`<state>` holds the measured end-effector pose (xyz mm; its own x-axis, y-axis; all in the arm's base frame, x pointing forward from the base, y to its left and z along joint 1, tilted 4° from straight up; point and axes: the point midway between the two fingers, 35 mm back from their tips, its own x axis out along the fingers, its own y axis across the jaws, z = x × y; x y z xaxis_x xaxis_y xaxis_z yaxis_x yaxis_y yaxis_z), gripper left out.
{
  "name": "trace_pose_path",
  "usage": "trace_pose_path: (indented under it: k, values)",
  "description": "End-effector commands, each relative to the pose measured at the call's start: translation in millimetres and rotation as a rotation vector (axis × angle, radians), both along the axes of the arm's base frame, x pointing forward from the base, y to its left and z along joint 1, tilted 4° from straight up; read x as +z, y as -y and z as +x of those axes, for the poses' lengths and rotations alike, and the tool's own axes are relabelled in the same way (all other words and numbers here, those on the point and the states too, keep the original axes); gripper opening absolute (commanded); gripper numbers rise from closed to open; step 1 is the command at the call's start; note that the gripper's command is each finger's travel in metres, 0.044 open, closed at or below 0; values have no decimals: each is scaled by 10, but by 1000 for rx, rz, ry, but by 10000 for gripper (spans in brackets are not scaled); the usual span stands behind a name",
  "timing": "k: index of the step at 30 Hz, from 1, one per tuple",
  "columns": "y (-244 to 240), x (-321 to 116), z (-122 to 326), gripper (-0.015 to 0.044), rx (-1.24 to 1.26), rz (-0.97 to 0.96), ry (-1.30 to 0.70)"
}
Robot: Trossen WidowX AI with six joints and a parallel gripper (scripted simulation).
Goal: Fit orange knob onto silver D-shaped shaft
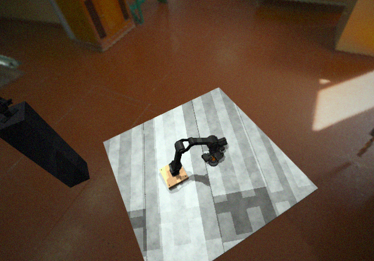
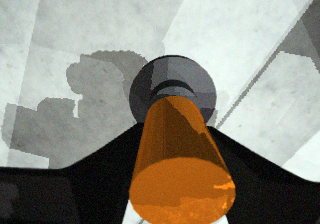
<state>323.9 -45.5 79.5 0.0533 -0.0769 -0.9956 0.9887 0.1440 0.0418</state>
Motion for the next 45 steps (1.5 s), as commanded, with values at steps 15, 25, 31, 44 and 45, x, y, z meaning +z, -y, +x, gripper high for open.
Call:
trace_pose_path:
  k: [15,25,31,44,45]
  values:
    - [-10,-20,-44,0,-2,-1,0]
    - [-9,29,-30,0,-2,-1,0]
    - [-9,35,-28,0,-126,6,10]
    - [1,-15,2,0,-210,10,17]
    - [1,-17,1,0,-210,10,17]
